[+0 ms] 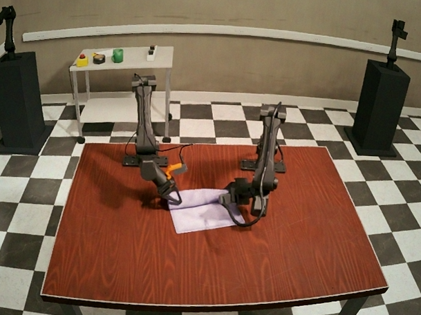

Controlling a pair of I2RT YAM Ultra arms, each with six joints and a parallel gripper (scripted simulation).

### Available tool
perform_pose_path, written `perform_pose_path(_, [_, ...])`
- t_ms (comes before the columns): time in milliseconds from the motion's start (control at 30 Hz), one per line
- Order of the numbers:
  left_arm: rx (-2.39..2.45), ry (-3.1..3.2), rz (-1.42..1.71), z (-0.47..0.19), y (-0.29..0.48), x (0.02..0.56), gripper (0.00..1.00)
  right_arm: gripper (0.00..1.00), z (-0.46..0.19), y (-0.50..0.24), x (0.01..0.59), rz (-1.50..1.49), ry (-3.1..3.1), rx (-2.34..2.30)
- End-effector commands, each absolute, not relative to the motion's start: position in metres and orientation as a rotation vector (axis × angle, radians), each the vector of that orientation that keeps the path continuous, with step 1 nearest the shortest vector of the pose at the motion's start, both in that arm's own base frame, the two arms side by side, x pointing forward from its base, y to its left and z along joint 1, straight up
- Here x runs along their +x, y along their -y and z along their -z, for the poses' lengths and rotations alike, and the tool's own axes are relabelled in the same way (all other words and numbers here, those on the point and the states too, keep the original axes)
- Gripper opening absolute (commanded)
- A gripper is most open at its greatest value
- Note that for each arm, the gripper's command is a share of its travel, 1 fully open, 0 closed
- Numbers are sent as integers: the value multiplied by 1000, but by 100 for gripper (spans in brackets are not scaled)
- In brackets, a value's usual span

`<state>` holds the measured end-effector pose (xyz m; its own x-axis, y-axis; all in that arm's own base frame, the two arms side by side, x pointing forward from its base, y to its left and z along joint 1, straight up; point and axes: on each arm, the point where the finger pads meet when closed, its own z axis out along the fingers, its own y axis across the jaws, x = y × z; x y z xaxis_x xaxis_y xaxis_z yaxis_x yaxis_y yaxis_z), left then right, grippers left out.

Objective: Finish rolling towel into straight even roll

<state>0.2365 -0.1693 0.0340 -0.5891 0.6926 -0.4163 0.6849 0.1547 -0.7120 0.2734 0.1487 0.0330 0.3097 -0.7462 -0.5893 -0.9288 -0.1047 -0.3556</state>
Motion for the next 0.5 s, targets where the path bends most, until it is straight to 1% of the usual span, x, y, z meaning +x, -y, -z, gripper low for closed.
perform_pose_path(0, [-1428,2390,-1490,-39,170,243,32,51,-28,-150,268,-369,-1486,-1893])
perform_pose_path(100, [-1428,2390,-1490,-39,170,243,32,38,-28,-150,268,-369,-1486,-1893])
perform_pose_path(267, [-1428,2390,-1490,-39,170,243,32,33,-28,-150,268,-369,-1486,-1893])
perform_pose_path(467, [-1428,2390,-1490,-39,170,243,32,32,-28,-150,268,-369,-1486,-1893])
